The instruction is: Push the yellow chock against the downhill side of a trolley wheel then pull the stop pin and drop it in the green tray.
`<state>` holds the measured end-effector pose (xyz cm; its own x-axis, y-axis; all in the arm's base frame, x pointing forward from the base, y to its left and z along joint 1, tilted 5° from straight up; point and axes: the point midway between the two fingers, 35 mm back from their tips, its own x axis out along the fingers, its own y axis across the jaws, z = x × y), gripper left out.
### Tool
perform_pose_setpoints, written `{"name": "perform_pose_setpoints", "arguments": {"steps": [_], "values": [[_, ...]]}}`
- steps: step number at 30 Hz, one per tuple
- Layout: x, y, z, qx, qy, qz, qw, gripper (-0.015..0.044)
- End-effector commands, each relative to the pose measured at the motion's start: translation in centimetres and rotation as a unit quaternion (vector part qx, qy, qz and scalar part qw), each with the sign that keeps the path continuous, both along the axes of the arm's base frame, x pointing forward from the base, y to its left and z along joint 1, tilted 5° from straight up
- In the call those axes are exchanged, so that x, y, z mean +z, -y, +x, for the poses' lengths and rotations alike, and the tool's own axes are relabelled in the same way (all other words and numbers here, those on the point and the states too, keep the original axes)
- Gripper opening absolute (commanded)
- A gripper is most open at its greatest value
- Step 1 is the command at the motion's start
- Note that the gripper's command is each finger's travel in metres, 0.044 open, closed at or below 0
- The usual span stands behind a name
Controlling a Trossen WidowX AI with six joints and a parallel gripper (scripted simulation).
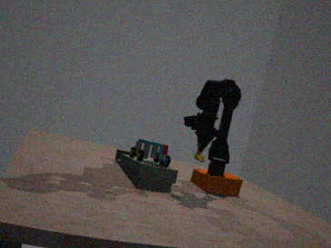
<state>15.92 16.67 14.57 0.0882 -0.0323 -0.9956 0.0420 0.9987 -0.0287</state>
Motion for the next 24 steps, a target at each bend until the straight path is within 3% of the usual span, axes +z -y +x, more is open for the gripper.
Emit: {"name": "perform_pose_setpoints", "arguments": {"steps": [1,9,24], "values": [[0.1,0.0,-0.1,0.055,-0.003,-0.004,0.998,0.0],[0.1,0.2,0.1,0.056,-0.003,-0.004,0.998,0.0],[0.3,5.3,2.1,0.061,-0.002,-0.007,0.998,0.0]]}}
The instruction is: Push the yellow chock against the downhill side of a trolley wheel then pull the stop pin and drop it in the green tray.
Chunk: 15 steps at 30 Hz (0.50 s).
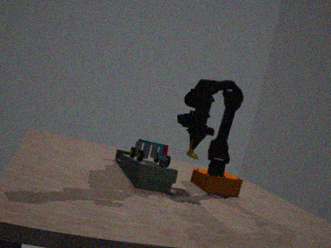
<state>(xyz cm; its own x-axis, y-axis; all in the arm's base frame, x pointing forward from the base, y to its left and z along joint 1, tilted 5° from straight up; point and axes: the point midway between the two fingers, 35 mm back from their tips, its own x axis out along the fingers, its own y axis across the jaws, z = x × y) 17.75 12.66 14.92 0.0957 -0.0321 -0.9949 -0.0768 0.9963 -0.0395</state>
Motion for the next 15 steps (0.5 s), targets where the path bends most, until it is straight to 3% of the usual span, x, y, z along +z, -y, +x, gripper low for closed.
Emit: {"name": "perform_pose_setpoints", "arguments": {"steps": [1,15], "values": [[-0.1,1.6,0.4,0.002,-0.004,-0.002,1.0,0.0],[0.1,6.0,2.1,0.001,-0.003,-0.004,1.0,0.0]]}}
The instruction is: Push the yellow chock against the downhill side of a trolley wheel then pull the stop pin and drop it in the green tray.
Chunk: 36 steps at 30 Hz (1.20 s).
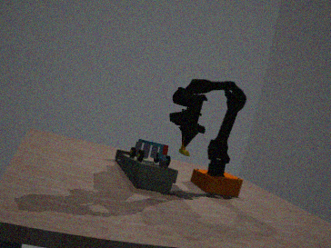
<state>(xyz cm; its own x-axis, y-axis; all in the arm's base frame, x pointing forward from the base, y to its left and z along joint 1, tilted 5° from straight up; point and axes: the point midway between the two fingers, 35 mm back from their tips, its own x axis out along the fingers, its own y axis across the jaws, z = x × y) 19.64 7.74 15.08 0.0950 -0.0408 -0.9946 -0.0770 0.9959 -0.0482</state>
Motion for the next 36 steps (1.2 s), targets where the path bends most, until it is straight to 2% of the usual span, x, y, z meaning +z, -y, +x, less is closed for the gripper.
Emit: {"name": "perform_pose_setpoints", "arguments": {"steps": [1,36], "values": [[-0.1,1.4,0.3,0.001,-0.002,0.0,1.0,0.0],[-0.3,12.5,3.0,0.001,-0.001,-0.006,1.0,0.0]]}}
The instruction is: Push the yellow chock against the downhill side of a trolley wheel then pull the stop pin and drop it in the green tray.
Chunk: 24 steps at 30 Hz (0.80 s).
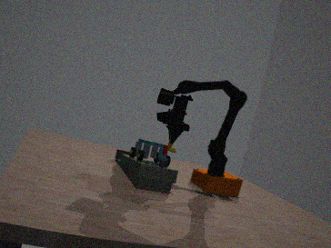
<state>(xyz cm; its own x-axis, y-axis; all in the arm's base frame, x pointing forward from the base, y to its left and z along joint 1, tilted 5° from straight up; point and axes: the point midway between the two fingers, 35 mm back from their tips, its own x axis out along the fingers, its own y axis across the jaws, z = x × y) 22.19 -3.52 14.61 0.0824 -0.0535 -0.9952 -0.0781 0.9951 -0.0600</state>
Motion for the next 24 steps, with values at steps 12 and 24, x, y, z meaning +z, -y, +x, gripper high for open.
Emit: {"name": "perform_pose_setpoints", "arguments": {"steps": [12,24], "values": [[0.0,5.5,1.5,0.001,0.006,-0.002,1.0,0.0],[0.3,8.9,2.6,0.001,0.006,-0.001,1.0,0.0]]}}
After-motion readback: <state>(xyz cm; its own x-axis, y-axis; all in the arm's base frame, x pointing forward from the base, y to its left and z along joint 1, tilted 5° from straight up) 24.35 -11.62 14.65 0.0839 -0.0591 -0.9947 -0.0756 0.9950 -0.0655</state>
